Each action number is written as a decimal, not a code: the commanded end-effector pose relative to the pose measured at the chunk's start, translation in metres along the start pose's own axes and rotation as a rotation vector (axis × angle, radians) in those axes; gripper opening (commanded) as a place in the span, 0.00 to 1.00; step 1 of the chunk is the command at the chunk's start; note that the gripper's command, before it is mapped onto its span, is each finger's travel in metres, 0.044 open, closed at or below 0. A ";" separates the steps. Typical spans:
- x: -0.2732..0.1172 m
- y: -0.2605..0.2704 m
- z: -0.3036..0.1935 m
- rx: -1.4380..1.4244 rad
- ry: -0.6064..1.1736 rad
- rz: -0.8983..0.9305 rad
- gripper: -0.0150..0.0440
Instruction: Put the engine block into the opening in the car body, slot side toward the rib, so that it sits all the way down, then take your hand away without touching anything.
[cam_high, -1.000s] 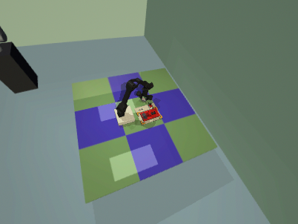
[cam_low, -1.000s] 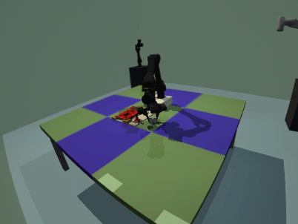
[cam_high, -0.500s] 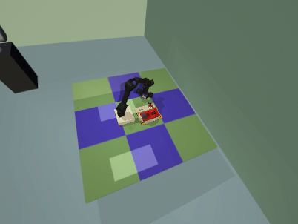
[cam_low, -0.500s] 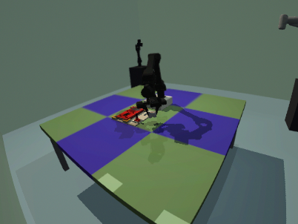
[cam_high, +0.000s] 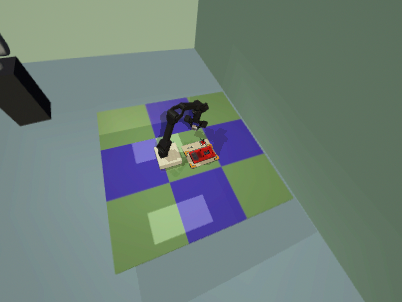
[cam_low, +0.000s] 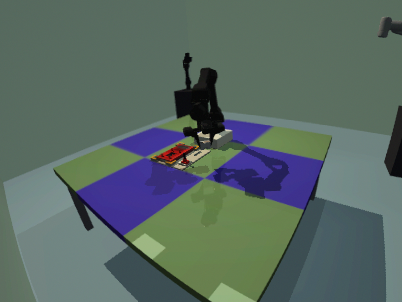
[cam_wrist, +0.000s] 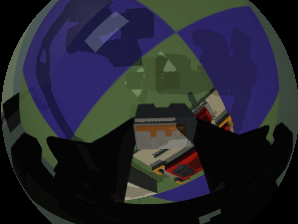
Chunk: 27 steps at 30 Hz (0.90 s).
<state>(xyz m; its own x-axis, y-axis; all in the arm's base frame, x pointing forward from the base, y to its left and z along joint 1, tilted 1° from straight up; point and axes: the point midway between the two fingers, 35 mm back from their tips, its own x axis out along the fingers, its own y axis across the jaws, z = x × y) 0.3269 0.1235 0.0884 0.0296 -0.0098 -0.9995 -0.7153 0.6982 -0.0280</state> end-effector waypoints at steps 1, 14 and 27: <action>-0.018 0.000 0.000 0.005 -0.015 -0.010 0.25; -0.035 0.003 -0.004 0.038 -0.014 -0.009 0.25; -0.029 0.003 -0.004 0.460 -0.016 -0.006 0.25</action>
<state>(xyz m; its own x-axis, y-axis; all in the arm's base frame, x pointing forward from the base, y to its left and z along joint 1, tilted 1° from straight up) 0.3214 0.1229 0.1183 0.0449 -0.0042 -0.9990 -0.4217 0.9064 -0.0227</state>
